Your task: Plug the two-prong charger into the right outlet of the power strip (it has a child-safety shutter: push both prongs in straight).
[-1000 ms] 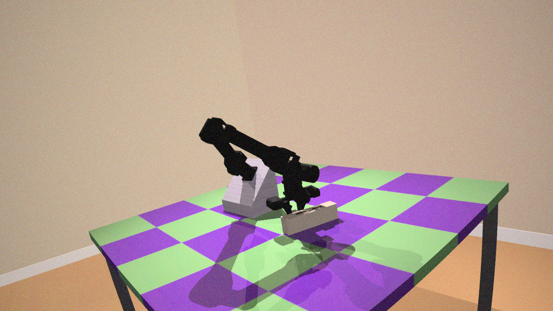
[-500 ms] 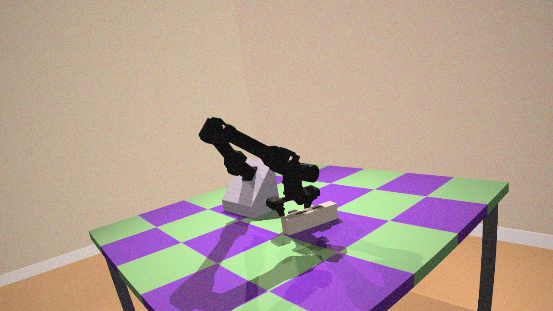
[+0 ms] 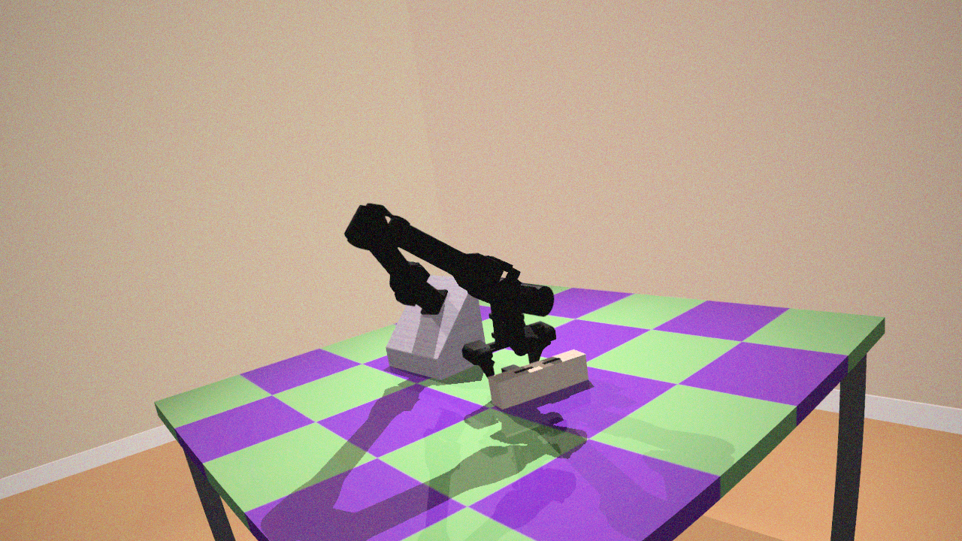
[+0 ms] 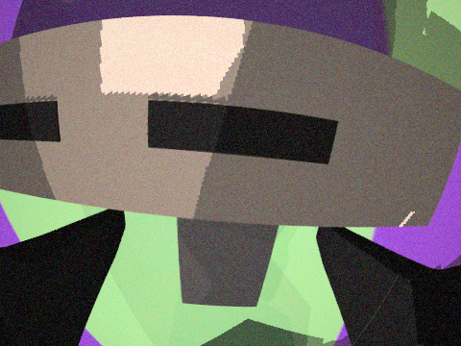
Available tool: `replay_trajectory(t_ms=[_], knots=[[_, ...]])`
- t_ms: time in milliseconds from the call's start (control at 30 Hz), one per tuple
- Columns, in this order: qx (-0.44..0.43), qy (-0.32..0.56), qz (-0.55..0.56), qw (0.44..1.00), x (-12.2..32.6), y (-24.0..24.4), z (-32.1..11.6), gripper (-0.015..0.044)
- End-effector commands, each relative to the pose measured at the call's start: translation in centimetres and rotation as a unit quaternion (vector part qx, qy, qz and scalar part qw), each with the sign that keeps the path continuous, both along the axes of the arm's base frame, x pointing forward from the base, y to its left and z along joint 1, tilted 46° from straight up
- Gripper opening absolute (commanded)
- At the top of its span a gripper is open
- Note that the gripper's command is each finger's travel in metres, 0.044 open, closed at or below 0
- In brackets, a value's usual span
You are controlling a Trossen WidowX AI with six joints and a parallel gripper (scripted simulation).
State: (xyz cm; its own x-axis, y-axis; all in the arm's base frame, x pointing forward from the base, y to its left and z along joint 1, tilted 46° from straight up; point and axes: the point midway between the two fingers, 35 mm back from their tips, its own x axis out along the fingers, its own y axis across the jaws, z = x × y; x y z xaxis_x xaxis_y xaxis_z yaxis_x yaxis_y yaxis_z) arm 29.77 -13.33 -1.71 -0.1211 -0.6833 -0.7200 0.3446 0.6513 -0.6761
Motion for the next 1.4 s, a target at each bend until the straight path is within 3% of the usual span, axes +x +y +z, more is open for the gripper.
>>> replay_trajectory(t_ms=[0,1367], knots=[[-0.004,-0.002,-0.002,1.0,-0.2,0.0,0.0,0.044],[-0.007,-0.007,-0.001,1.0,-2.9,0.9,-0.8,0.044]])
